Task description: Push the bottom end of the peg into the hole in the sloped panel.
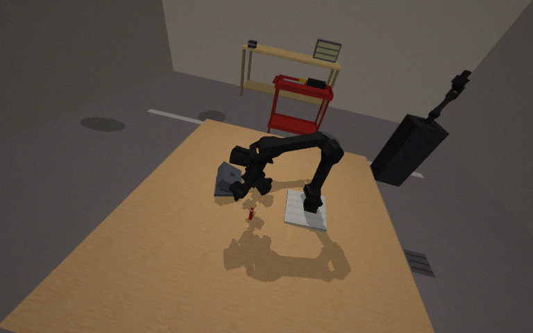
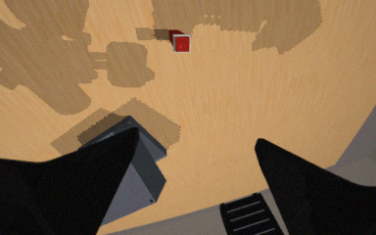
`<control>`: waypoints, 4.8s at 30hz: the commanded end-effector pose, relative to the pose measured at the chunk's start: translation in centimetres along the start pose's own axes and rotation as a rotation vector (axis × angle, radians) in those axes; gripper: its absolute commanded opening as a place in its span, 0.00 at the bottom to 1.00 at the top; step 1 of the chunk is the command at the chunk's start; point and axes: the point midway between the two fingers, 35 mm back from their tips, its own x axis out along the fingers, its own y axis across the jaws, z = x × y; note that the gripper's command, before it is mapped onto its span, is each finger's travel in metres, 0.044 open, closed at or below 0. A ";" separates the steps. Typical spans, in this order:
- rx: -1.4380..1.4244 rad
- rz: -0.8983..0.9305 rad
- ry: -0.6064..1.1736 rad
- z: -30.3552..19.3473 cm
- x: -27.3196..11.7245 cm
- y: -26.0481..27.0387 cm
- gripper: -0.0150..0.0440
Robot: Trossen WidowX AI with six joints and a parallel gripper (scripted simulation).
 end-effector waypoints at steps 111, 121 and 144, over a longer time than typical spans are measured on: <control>-0.095 0.199 -0.196 5.0 1.1 0.1 0.25; -0.036 0.177 -0.183 4.2 0.9 0.7 0.25; 0.127 0.116 -0.141 1.9 0.3 2.2 0.25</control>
